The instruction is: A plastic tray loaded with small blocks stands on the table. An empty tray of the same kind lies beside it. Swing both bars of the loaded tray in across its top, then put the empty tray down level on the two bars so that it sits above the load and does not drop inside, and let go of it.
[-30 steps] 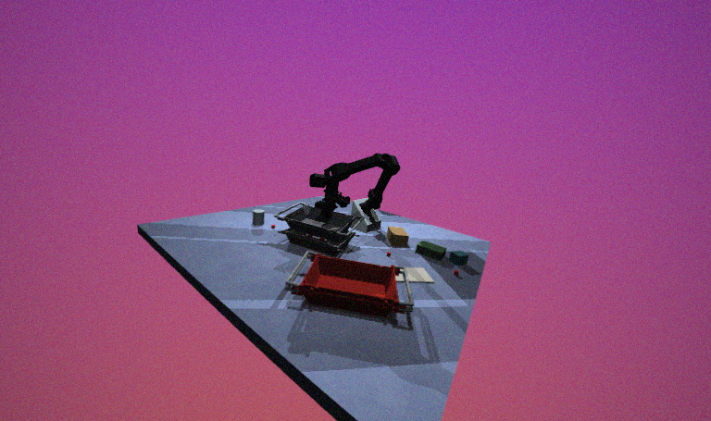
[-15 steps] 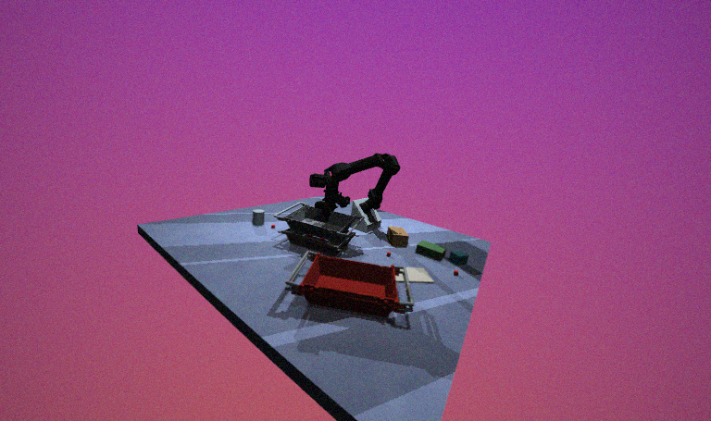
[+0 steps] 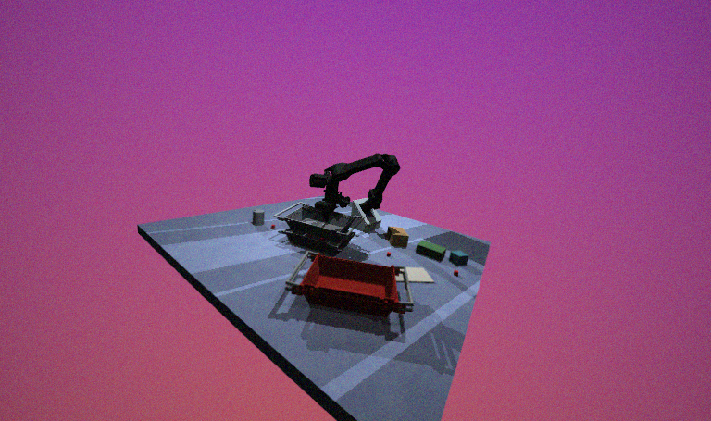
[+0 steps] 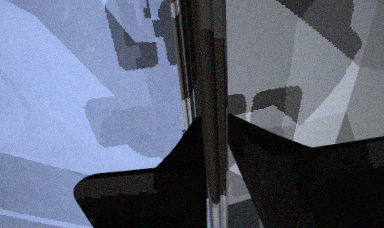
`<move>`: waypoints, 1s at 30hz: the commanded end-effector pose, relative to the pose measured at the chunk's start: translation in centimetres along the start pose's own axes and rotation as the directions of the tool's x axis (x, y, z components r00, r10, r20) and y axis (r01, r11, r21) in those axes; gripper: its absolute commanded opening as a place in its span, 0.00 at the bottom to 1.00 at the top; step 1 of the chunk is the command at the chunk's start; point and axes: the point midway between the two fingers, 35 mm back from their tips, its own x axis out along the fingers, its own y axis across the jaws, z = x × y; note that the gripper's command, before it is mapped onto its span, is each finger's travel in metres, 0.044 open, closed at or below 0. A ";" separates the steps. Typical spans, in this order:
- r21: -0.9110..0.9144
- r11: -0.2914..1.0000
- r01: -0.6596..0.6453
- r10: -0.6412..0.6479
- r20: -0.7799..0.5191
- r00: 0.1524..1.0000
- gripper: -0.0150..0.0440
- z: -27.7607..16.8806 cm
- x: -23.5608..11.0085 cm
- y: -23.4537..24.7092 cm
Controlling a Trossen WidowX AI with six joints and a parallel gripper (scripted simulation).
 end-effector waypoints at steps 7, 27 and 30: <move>0.008 0.999 -0.034 0.034 0.006 0.999 0.25 0.4 0.7 0.6; 0.008 0.999 -0.034 0.034 0.006 0.999 0.25 0.4 1.6 0.8; 0.008 0.999 -0.034 0.034 0.006 0.999 0.25 0.4 1.6 0.8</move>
